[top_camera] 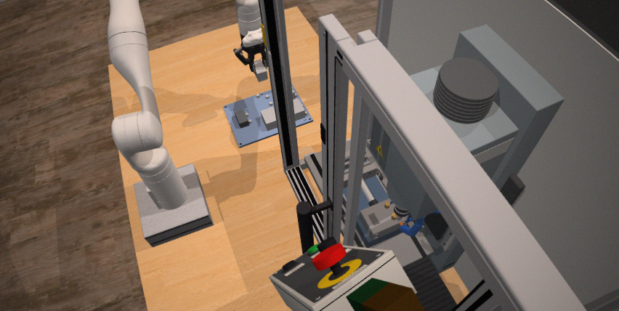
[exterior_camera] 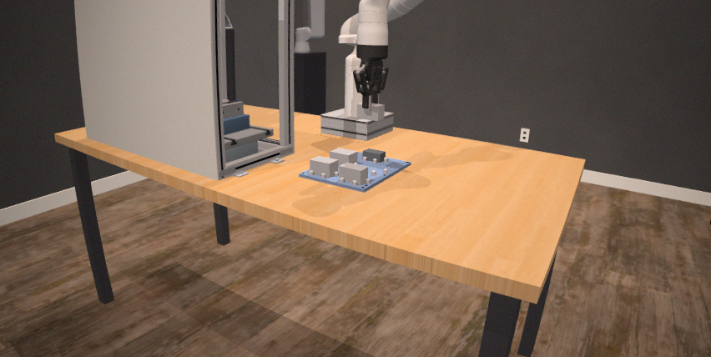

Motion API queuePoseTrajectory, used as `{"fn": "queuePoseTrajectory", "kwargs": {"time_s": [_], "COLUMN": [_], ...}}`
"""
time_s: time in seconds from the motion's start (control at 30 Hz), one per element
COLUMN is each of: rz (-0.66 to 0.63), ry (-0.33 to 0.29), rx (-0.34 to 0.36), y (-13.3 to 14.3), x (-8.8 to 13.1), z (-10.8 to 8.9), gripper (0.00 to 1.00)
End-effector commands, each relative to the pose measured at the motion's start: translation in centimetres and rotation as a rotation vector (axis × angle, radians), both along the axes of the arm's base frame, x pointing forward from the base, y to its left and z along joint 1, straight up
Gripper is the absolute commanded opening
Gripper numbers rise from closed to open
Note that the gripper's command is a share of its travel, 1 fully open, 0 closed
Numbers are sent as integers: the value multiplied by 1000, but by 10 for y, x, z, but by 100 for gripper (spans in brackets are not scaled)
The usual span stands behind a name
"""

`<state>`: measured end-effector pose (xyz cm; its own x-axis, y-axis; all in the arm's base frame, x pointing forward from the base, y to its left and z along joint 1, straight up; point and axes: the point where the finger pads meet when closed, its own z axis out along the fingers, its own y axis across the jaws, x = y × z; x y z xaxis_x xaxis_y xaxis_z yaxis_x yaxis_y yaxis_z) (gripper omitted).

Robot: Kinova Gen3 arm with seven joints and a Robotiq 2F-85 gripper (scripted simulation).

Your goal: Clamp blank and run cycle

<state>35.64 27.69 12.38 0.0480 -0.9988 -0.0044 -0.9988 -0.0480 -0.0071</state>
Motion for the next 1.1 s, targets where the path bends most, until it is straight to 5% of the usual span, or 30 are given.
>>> {"fn": "queuePoseTrajectory", "kwargs": {"time_s": [0.0, 0.23, 0.63, 0.8, 1.07], "rz": [0, 0, 0, 0, 0], "ry": [2, 2, 2, 2, 2], "rx": [1, 1, 1, 1, 1], "y": [2, 2, 2, 3, 3], "x": [-2, -2, -2, -4, -4], "z": [3, 31, 31, 58, 58], "gripper": [10, 10, 10, 10, 10]}}
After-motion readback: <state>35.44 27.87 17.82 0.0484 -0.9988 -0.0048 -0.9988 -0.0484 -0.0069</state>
